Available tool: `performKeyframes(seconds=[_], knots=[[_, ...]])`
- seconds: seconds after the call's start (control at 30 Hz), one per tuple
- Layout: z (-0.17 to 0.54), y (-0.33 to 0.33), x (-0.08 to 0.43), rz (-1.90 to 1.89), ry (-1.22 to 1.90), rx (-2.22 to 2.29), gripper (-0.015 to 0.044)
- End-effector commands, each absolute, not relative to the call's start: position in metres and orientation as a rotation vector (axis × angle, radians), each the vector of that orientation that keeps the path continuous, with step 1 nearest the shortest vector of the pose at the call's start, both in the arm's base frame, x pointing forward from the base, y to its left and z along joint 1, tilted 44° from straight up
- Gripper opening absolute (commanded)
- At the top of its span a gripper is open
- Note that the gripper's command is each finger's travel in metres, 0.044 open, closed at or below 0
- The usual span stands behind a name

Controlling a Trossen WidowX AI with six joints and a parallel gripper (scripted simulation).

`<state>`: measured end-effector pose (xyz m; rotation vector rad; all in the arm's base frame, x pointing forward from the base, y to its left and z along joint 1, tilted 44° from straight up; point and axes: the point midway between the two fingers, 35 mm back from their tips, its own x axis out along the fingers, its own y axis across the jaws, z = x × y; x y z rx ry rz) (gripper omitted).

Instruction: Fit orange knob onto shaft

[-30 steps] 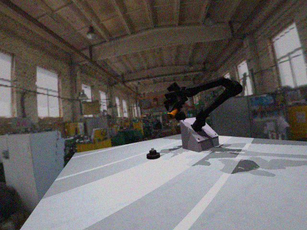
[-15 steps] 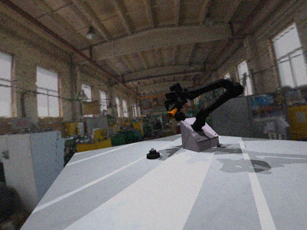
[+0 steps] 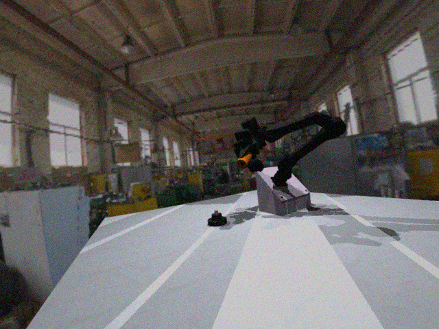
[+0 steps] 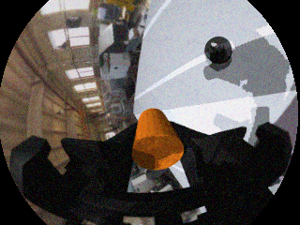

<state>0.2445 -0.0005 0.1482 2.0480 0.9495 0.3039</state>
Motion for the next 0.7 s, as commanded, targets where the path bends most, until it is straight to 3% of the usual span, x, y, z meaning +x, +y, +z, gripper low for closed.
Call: performKeyframes(seconds=[0.0, 0.67], knots=[[0.1489, -0.0013, 0.2451, 0.305, 0.945, 2.041, 0.0], [0.1476, 0.0002, 0.2457, 0.305, 0.945, 2.041, 0.0]])
